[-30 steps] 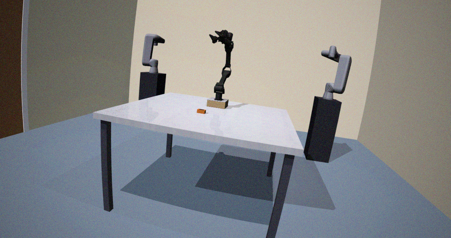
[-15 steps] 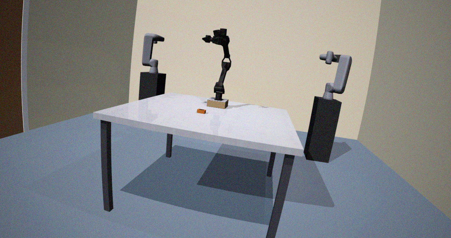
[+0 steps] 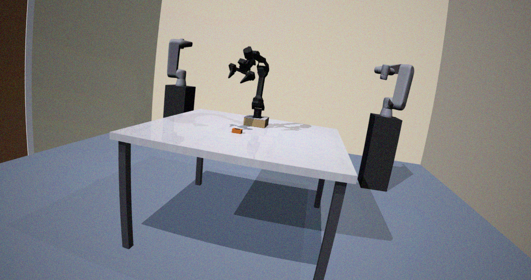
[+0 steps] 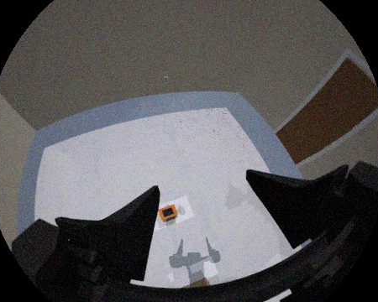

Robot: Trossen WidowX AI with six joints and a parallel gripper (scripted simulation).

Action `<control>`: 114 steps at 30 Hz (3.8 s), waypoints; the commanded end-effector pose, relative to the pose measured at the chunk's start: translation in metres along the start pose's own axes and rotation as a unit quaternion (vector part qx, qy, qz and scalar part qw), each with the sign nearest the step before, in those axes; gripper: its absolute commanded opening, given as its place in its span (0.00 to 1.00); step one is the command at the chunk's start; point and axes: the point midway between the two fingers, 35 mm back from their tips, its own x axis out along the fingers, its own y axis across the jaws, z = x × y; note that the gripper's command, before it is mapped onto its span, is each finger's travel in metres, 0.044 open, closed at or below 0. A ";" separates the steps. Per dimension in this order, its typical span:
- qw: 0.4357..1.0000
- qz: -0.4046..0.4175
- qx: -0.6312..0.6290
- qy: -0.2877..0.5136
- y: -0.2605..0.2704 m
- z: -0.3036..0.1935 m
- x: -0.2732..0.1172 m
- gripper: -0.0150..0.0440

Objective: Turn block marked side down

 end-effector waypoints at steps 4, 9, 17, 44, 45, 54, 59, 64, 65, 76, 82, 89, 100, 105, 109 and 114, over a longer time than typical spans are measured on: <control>0.983 0.072 -0.042 0.166 0.040 -0.064 0.088 1.00; 0.948 0.128 -0.061 0.286 0.067 -0.125 0.136 1.00; 0.924 0.154 -0.065 0.343 0.084 -0.160 0.152 1.00; 0.924 0.155 -0.065 0.343 0.105 -0.199 0.199 1.00; 0.924 0.155 -0.065 0.343 0.105 -0.200 0.200 1.00; 0.924 0.155 -0.065 0.343 0.109 -0.209 0.209 1.00; 0.924 0.155 -0.065 0.343 0.109 -0.209 0.209 0.82; 0.924 0.155 -0.065 0.343 0.109 -0.209 0.209 0.73; 0.924 0.155 -0.065 0.343 0.109 -0.209 0.209 0.72; 0.924 0.155 -0.065 0.343 0.109 -0.209 0.209 0.60; 0.924 0.155 -0.065 0.343 0.109 -0.209 0.209 0.53; 0.924 0.155 -0.065 0.343 0.101 -0.189 0.188 0.25; 0.943 0.159 -0.052 0.288 0.103 -0.192 0.194 0.25; 0.954 0.162 -0.044 0.250 0.104 -0.193 0.197 0.25; 0.961 0.163 -0.039 0.220 0.104 -0.194 0.198 0.25; 0.969 0.165 -0.033 0.182 0.104 -0.196 0.198 0.25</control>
